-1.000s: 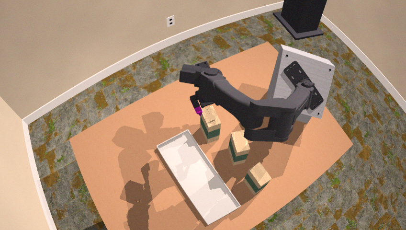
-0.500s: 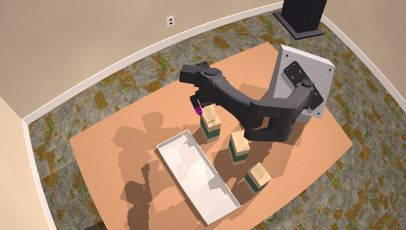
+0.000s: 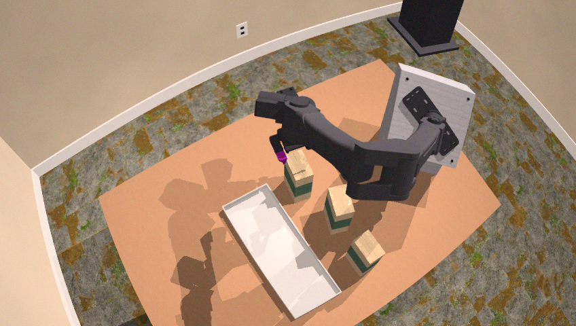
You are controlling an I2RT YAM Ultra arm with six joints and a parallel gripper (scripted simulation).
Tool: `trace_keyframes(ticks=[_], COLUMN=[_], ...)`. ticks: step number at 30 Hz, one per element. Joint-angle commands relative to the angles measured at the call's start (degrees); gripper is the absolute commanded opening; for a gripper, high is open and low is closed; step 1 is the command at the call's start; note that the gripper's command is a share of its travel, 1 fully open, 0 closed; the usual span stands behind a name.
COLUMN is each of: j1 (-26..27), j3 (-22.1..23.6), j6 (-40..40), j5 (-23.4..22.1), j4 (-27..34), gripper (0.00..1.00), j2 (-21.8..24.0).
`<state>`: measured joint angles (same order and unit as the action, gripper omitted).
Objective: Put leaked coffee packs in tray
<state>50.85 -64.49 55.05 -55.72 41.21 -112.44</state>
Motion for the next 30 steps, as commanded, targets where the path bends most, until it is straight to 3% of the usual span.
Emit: trace_keyframes(ticks=[1,6,7,30], j1=[1.8,1.8,1.8,1.8], j3=[-1.5,-1.5,-1.5,-1.5], j6=[0.3,0.3,0.3,0.3], j5=[0.3,0.3,0.3,0.3], j4=[0.4,0.4,0.4,0.4], gripper=[1.0,1.0,0.79,0.79], j2=[1.7,1.7,1.7,1.7])
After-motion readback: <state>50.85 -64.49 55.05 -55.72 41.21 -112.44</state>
